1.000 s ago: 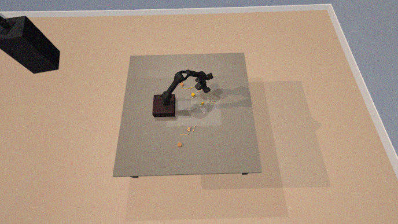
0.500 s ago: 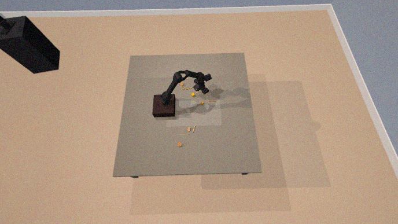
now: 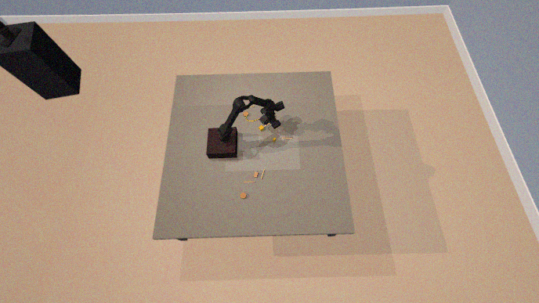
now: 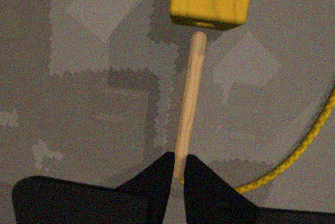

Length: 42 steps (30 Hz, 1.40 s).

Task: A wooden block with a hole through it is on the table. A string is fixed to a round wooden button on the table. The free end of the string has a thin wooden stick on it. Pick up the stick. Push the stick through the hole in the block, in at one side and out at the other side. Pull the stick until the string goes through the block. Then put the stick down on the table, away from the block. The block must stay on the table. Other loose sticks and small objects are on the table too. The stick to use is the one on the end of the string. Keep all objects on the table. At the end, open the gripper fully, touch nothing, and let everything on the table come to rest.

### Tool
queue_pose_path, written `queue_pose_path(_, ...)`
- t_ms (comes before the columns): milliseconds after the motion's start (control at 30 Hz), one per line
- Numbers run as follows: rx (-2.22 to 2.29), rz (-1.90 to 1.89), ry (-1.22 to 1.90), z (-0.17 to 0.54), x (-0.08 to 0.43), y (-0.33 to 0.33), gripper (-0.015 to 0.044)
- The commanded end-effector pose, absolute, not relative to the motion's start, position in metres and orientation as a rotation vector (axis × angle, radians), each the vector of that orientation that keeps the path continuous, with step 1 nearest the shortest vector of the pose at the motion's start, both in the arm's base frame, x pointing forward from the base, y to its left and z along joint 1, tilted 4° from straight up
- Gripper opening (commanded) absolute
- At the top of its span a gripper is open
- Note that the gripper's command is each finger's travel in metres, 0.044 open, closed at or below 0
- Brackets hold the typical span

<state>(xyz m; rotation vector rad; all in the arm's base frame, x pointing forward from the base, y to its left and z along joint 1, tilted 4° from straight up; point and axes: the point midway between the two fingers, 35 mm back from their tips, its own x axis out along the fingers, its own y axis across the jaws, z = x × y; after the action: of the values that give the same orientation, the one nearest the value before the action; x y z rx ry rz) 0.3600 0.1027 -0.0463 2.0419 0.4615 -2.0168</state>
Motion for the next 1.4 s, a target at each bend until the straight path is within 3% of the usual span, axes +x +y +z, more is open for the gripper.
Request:
queue_pose_path(0,2.041,-2.013,0.466,-0.046,0.355,0.101,0.0000)
queue_pose_path(1367,2.038,-2.015,0.465,-0.047,0.306,0.080,0.0000)
